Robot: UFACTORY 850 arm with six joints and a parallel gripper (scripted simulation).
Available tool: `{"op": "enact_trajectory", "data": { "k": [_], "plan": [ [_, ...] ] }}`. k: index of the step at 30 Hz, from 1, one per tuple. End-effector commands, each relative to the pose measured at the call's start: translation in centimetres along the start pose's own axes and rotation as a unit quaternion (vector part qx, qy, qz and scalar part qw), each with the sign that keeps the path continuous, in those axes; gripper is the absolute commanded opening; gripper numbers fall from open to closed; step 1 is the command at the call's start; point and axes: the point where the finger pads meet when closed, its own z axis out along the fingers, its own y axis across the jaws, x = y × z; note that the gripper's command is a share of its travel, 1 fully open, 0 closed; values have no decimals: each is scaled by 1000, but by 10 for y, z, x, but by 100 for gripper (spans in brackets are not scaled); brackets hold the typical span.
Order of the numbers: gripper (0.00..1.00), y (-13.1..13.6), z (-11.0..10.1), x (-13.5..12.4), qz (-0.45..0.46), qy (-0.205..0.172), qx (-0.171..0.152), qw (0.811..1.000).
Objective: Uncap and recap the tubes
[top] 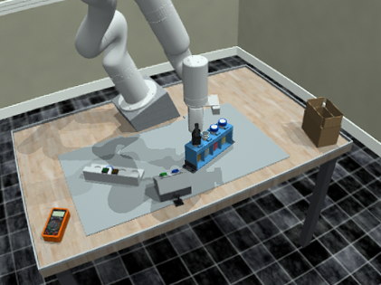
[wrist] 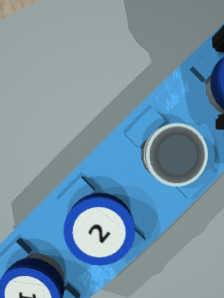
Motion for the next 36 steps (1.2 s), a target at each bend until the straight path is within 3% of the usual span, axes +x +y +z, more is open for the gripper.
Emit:
{"op": "enact_trajectory", "data": {
  "k": [1, 9, 18, 23, 30, 32, 36],
  "plan": [
    [0, 0, 0, 0, 2, 1, -5, 1000],
    [0, 0, 0, 0, 2, 1, -5, 1000],
    [0, 0, 0, 0, -172, 0, -5, 985],
    [0, 0, 0, 0, -294, 0, -5, 956],
    [0, 0, -1, 0, -448, -1, -6, 894],
    [0, 0, -1, 0, -448, -1, -6, 894],
    [0, 0, -1, 0, -542, -2, -5, 840]
  ]
}}
